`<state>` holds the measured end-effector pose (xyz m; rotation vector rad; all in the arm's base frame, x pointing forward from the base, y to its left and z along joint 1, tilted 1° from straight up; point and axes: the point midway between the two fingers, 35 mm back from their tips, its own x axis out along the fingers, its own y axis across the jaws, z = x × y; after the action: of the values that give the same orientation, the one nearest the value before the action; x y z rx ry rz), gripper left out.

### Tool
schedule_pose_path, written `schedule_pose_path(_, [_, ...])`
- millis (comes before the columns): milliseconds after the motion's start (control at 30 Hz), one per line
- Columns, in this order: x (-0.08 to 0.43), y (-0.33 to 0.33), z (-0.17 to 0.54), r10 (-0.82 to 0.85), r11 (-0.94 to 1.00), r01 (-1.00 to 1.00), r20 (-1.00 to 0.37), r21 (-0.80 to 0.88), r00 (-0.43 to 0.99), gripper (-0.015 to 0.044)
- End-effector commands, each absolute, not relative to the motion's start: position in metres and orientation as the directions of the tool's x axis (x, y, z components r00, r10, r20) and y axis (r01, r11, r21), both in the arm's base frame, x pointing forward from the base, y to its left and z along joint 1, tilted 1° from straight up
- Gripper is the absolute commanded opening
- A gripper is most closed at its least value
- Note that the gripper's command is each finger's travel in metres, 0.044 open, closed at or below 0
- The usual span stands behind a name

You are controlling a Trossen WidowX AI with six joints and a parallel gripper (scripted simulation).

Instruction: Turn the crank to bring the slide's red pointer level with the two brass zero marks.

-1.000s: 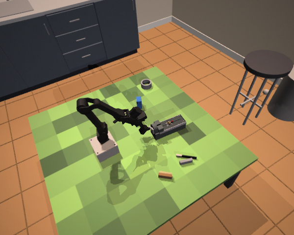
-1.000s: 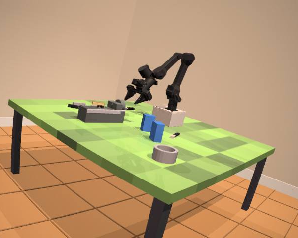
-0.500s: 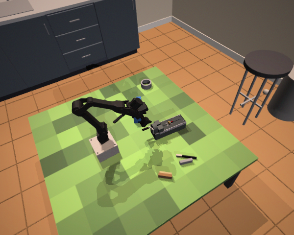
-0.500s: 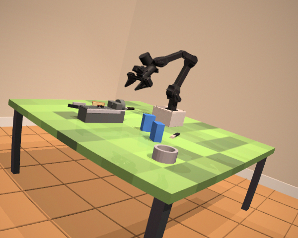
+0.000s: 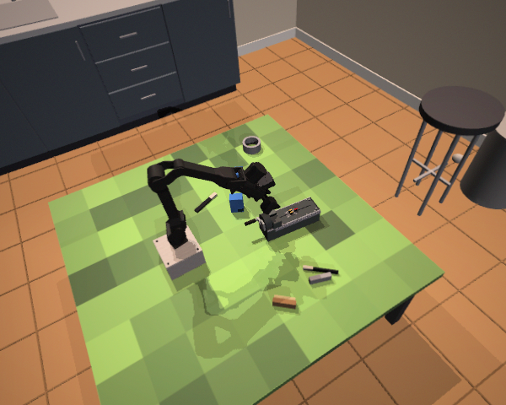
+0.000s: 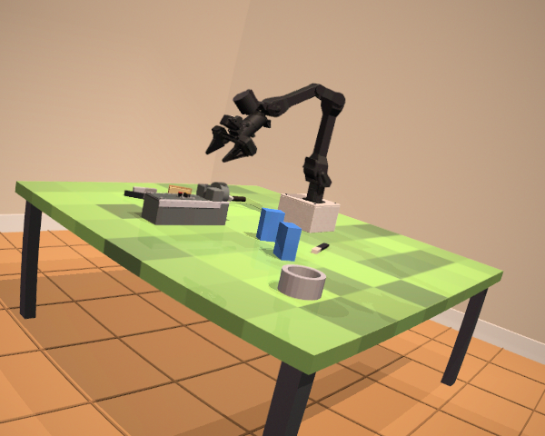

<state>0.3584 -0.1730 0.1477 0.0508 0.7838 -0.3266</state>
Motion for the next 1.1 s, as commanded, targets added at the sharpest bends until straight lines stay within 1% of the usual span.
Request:
schedule_pose_path(0, [0.376,-0.184,0.148,-0.288,0.945,0.311,-0.699,-0.098,0.655,0.044])
schedule_pose_path(100, [0.389,-0.192,0.145,-0.299,0.942,0.316,-0.7,-0.11,0.648,0.044])
schedule_pose_path(233, [0.392,-0.195,0.139,-0.302,0.942,0.317,-0.7,-0.113,0.647,0.044])
schedule_pose_path(467, [0.394,-0.195,0.089,-0.302,0.942,0.317,-0.701,-0.113,0.647,0.044])
schedule_pose_path(1067, [0.394,-0.195,0.088,-0.302,0.942,0.317,-0.701,-0.113,0.647,0.044])
